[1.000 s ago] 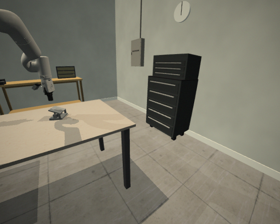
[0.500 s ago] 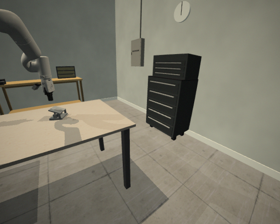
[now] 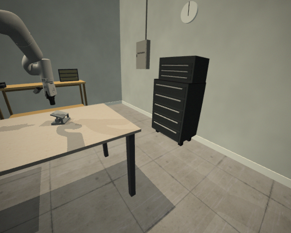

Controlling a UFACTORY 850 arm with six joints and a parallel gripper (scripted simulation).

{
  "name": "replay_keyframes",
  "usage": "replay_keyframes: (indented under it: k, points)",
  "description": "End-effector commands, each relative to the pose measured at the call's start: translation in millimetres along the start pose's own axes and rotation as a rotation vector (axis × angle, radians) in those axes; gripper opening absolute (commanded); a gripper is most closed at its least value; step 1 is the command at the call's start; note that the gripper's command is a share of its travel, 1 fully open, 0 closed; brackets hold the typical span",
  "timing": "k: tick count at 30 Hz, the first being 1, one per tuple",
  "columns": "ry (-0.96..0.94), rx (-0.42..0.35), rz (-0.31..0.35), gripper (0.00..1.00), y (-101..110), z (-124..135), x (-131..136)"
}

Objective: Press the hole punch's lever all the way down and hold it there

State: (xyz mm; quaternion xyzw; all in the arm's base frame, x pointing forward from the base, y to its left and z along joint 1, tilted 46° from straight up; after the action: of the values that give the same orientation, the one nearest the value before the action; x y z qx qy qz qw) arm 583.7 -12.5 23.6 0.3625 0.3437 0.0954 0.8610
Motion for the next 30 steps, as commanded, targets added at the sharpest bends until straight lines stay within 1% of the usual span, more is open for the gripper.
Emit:
replay_keyframes:
  k: [1,9,30]
  points:
    - [-0.001,-0.001,0.001,0.0,-1.4,0.4,0.6]
    - [-0.001,-0.001,0.001,0.0,-7.9,0.6,0.8]
    - [-0.001,-0.001,0.001,0.0,-41.1,1.2,2.0]
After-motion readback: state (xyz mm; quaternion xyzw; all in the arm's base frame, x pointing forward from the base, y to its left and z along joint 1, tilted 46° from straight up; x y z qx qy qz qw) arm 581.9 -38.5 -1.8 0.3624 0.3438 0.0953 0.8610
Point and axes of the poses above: the point where the finger pads meet when closed, its own y axis back along the fingers, its own x axis across the jaws, z = x × y, the point moved 1 cm from there along y, back along the fingers, and after that the axes turned 13 degrees about -y, right-handed, at the moved point
